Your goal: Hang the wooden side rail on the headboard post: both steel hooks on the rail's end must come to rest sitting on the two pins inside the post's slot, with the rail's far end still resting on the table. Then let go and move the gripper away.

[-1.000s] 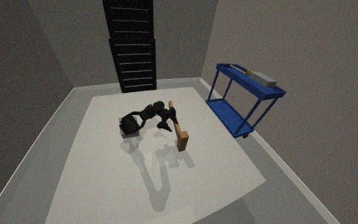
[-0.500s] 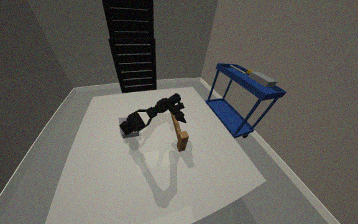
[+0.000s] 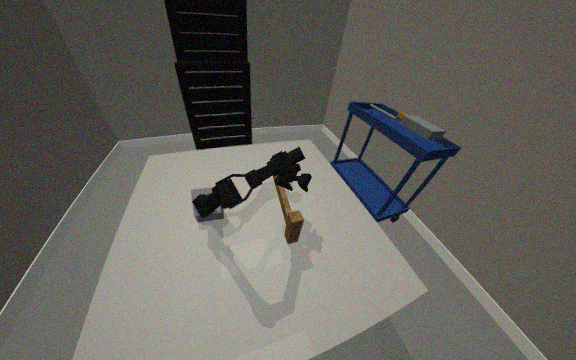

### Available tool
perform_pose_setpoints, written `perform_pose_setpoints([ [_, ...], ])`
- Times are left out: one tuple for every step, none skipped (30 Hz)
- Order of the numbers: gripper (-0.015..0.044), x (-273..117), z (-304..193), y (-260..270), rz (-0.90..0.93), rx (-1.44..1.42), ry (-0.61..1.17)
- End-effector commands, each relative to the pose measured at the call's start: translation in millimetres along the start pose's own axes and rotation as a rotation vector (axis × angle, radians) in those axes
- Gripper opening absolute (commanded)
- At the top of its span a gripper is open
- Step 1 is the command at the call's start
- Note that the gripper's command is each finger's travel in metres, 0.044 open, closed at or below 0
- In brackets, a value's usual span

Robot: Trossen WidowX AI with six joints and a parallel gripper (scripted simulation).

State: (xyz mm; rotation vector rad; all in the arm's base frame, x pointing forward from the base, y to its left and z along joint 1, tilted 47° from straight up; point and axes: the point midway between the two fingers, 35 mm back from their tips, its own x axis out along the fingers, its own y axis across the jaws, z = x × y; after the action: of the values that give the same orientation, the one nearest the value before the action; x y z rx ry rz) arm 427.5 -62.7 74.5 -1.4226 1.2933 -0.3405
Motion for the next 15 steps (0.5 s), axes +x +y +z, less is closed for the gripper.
perform_pose_setpoints([
  [0.0440,1,-3,4,0.180,-0.264,0.014],
  [0.0440,0,-5,5,0.210,-0.304,0.016],
  [0.0440,-1,-8,5,0.241,-0.344,0.019],
  [0.0440,-2,-10,5,0.272,-0.384,0.023],
  [0.0440,-4,-14,6,0.303,-0.424,0.026],
  [0.0440,-6,-17,6,0.336,-0.463,0.030],
  [0.0440,-8,-21,6,0.368,-0.502,0.033],
  [0.0440,-10,-25,6,0.401,-0.540,0.037],
  [0.0440,-13,-29,5,0.435,-0.578,0.040],
  [0.0440,-16,-34,5,0.469,-0.615,0.044],
  [0.0440,-19,-39,4,0.504,-0.652,0.048],
  [0.0440,-22,-44,4,0.539,-0.688,0.051],
  [0.0440,-25,-48,3,0.568,-0.718,0.054],
  [0.0440,-27,-51,2,0.586,-0.735,0.056],
  [0.0440,-28,-52,2,0.592,-0.741,0.057],
])
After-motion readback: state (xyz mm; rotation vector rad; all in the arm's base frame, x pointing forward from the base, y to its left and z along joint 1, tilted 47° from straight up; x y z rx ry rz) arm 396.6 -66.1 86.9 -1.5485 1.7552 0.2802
